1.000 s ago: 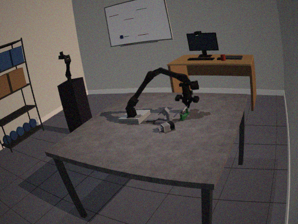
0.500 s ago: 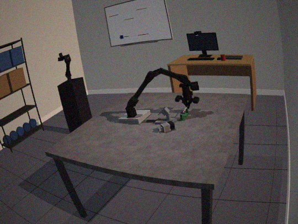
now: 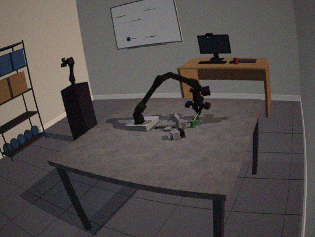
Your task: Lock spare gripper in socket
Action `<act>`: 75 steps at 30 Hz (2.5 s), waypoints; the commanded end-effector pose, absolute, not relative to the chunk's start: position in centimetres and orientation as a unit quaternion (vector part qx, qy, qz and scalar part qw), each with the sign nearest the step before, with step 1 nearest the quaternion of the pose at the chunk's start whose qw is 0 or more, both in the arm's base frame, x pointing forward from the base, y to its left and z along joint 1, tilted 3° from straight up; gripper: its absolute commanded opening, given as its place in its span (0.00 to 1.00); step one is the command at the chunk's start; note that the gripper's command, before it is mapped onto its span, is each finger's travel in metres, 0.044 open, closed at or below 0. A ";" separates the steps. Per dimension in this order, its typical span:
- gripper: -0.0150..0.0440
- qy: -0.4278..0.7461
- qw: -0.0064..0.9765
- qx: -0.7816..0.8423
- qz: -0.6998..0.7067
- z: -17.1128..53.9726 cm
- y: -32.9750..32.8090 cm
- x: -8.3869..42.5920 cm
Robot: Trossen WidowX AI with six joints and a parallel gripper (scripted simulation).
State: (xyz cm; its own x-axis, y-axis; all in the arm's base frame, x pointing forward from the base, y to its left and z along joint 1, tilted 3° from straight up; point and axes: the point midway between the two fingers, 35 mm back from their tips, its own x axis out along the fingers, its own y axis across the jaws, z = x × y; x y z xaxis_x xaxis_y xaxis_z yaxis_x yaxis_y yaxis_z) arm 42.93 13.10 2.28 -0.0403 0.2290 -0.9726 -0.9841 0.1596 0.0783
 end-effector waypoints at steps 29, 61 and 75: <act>0.59 0.511 0.566 -0.372 0.529 5.6 12.8 42.3; 0.59 0.493 0.577 -0.397 0.516 12.6 8.0 42.0; 0.56 0.481 0.584 -0.412 0.507 9.5 6.4 42.1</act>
